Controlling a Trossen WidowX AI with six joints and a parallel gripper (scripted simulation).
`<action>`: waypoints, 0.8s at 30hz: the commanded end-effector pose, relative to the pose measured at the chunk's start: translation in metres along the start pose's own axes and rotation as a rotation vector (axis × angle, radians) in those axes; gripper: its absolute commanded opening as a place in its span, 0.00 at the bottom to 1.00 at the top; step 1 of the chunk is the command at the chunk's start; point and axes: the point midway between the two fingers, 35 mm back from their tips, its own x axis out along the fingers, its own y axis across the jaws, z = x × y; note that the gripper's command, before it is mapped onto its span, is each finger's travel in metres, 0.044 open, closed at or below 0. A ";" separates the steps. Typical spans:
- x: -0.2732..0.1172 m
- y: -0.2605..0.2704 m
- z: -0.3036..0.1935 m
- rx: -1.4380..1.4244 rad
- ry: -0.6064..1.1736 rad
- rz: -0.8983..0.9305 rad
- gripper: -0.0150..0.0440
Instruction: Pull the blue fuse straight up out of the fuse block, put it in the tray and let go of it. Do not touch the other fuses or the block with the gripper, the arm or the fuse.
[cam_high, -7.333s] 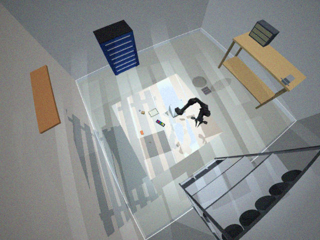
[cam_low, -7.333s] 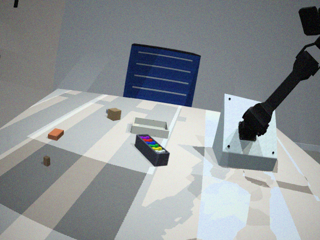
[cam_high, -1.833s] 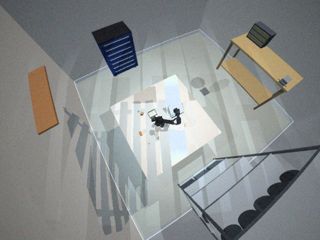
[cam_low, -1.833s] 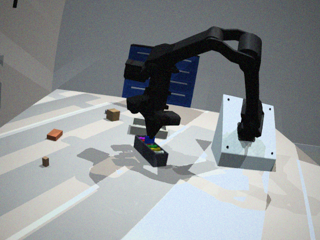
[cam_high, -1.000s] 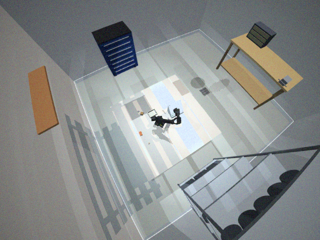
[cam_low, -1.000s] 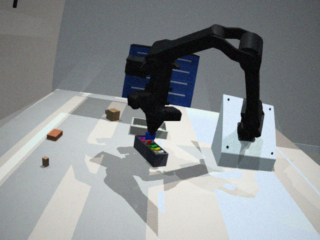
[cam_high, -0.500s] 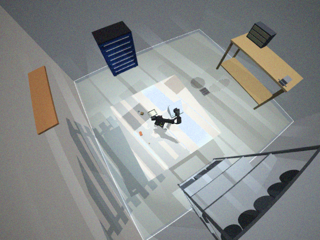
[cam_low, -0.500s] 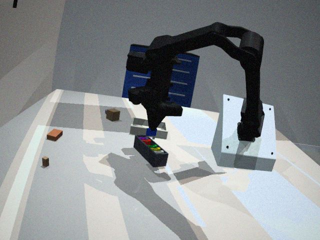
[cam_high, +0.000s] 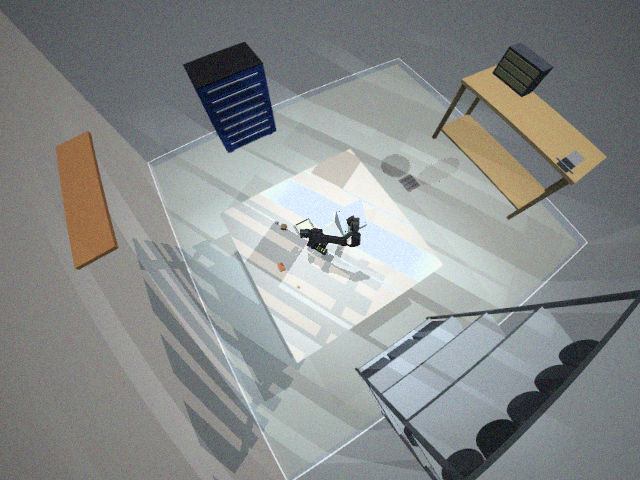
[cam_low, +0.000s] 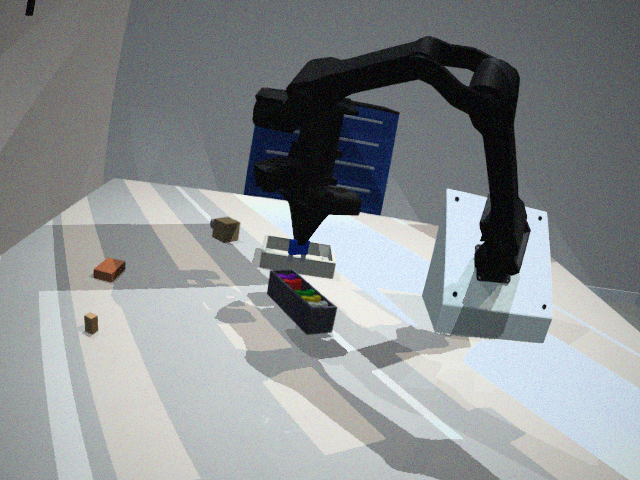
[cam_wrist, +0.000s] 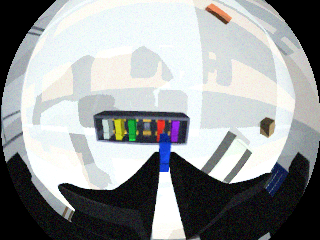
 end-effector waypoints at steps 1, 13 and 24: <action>-0.001 -0.021 -0.008 0.010 0.008 -0.001 0.25; -0.003 -0.083 -0.034 0.010 0.011 -0.009 0.25; -0.001 -0.136 -0.071 0.008 0.011 -0.006 0.25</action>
